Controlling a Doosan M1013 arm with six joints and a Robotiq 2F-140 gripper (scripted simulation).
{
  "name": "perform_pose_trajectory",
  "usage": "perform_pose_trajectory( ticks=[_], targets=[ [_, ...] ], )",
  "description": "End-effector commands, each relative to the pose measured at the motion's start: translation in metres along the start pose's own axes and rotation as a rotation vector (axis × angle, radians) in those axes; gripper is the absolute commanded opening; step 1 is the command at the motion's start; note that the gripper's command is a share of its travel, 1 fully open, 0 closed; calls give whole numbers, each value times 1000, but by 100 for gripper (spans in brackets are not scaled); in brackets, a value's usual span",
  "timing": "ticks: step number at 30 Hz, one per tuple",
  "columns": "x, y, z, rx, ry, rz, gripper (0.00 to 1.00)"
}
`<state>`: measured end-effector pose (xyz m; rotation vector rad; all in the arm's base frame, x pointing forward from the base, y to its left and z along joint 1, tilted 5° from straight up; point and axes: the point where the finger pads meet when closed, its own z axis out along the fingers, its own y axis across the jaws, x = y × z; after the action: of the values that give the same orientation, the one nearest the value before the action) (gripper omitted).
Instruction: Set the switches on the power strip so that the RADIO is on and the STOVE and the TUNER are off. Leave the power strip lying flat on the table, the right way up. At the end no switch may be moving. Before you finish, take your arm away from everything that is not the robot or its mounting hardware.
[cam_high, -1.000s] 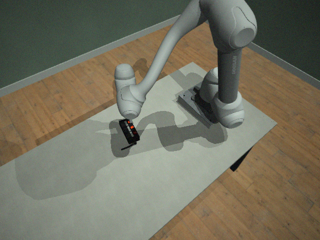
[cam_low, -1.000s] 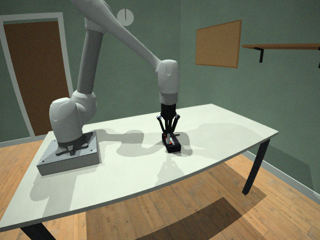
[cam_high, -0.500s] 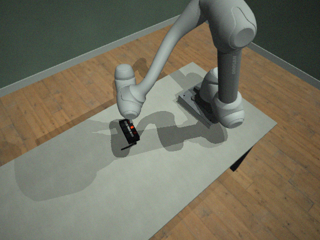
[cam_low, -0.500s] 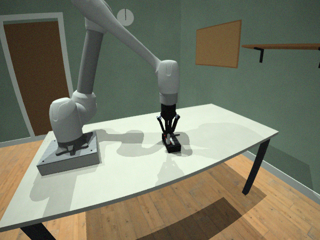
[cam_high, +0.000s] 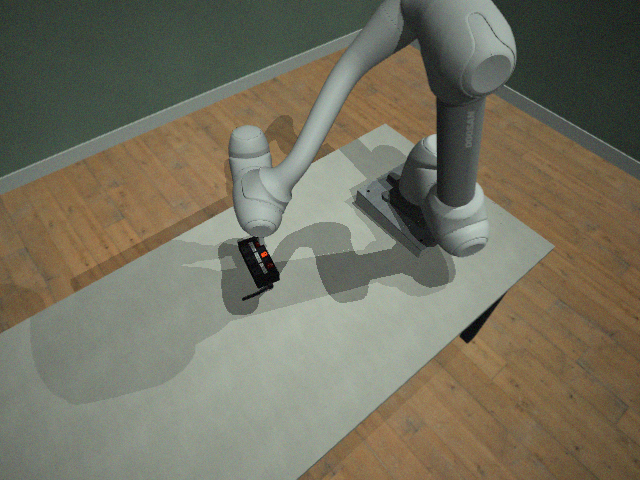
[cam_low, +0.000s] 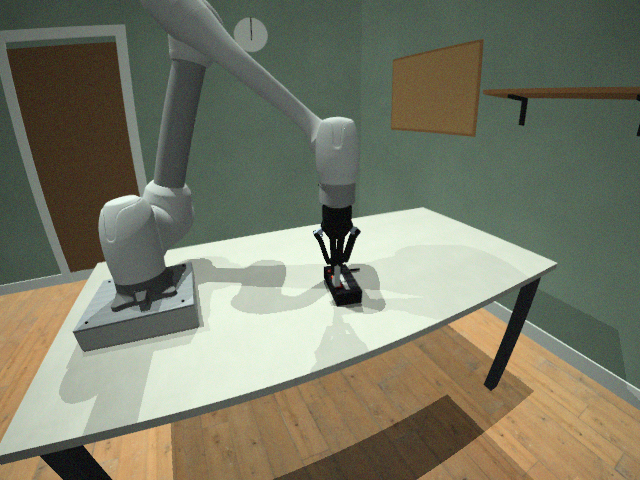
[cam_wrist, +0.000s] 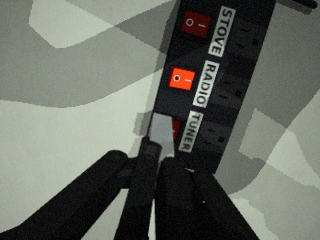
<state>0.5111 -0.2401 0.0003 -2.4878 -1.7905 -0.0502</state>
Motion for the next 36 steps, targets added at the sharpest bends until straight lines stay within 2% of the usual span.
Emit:
perform_pose_trajectory(
  ticks=[1,13,36],
  targets=[
    [0,0,-1,0,0,0,0],
    [0,0,-31,0,0,0,0],
    [0,0,-33,0,0,0,0]
  ],
)
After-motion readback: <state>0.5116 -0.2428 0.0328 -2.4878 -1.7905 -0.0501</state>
